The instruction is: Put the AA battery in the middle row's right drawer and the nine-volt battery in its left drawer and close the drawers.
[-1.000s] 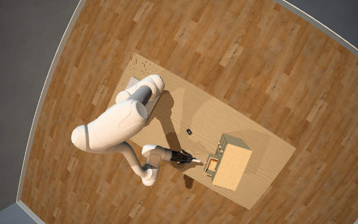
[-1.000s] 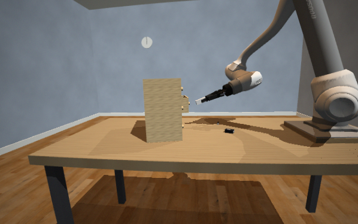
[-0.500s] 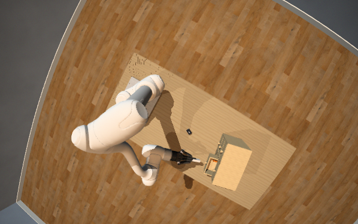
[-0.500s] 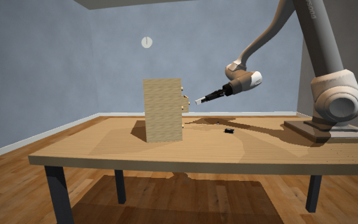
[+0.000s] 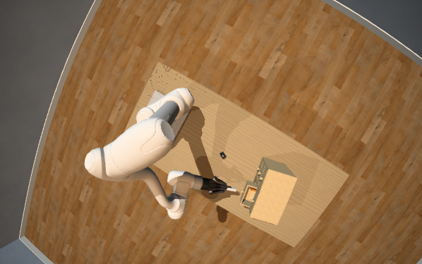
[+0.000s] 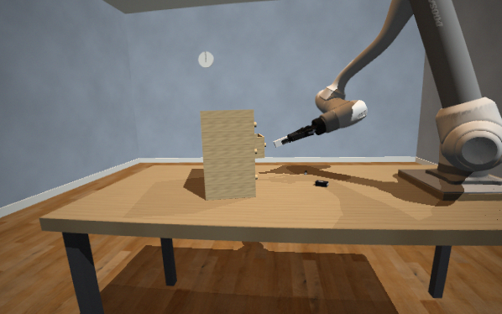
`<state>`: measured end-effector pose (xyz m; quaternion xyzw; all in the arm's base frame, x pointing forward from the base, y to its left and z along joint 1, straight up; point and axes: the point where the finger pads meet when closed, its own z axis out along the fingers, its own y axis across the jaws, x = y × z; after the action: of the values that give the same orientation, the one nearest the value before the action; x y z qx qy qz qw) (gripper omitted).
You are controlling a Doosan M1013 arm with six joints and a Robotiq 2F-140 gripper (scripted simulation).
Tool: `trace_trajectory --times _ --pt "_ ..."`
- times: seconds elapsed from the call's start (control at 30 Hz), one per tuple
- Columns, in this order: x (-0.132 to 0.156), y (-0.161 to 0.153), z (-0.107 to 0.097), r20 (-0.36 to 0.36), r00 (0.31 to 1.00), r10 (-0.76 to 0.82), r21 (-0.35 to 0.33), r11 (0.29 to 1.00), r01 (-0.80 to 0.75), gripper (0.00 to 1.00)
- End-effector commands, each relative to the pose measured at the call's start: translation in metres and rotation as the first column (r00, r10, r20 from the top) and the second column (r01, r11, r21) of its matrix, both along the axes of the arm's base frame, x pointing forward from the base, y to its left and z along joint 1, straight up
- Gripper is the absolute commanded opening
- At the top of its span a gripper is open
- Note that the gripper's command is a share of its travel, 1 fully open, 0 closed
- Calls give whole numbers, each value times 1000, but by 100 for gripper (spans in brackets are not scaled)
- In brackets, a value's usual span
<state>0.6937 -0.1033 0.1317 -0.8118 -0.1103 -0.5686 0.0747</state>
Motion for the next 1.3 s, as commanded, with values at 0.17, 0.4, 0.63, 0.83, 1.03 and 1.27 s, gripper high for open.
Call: trace_trajectory --times 0.17,0.4,0.63,0.83,1.03,1.27 --pt "2 -1 -1 0 1000 -1 -3 1000 1 0" --pt "2 -1 -1 0 1000 -1 -3 1000 1 0" --pt "2 -1 -1 0 1000 -1 -3 1000 1 0" --pt "3 0 -1 0 1000 -1 -3 1000 1 0" --pt "5 0 -1 0 1000 -1 -3 1000 1 0" --pt "9 1 -1 0 1000 -1 -3 1000 1 0"
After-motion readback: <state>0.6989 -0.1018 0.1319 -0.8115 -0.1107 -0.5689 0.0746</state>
